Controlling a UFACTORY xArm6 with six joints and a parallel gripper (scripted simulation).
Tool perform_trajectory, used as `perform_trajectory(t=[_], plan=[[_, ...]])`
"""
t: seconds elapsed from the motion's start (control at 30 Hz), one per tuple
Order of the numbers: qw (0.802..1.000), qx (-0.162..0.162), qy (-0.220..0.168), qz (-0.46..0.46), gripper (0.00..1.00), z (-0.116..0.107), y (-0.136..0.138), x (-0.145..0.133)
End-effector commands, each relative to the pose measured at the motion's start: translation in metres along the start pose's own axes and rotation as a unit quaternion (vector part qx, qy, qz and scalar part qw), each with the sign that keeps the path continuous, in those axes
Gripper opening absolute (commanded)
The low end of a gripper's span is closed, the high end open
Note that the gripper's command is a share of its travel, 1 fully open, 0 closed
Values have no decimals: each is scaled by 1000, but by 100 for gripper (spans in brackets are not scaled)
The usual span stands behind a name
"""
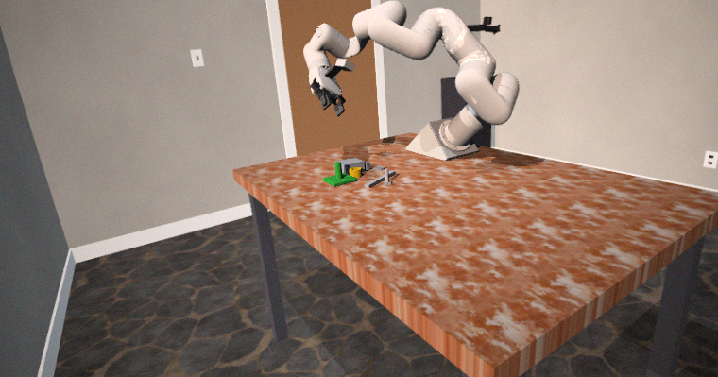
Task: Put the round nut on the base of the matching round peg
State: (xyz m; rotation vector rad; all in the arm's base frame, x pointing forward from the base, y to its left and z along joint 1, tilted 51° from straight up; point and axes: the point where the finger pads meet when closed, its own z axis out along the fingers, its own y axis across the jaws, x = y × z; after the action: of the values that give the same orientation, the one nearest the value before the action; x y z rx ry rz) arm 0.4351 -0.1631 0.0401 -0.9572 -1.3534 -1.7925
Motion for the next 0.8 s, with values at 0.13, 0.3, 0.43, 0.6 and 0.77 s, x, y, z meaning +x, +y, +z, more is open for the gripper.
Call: perform_trajectory(t=[0.13, 0.3, 0.43, 0.6, 0.77], plan=[[996, 16, -26, -87, 60, 10, 2, -5], [985, 35, -43, -162, 60, 19, 1, -10], [970, 56, -56, -230, 60, 27, 0, -14], [954, 74, -64, -284, 60, 33, -2, -17], [917, 109, -72, -378, 60, 44, -6, -21]])
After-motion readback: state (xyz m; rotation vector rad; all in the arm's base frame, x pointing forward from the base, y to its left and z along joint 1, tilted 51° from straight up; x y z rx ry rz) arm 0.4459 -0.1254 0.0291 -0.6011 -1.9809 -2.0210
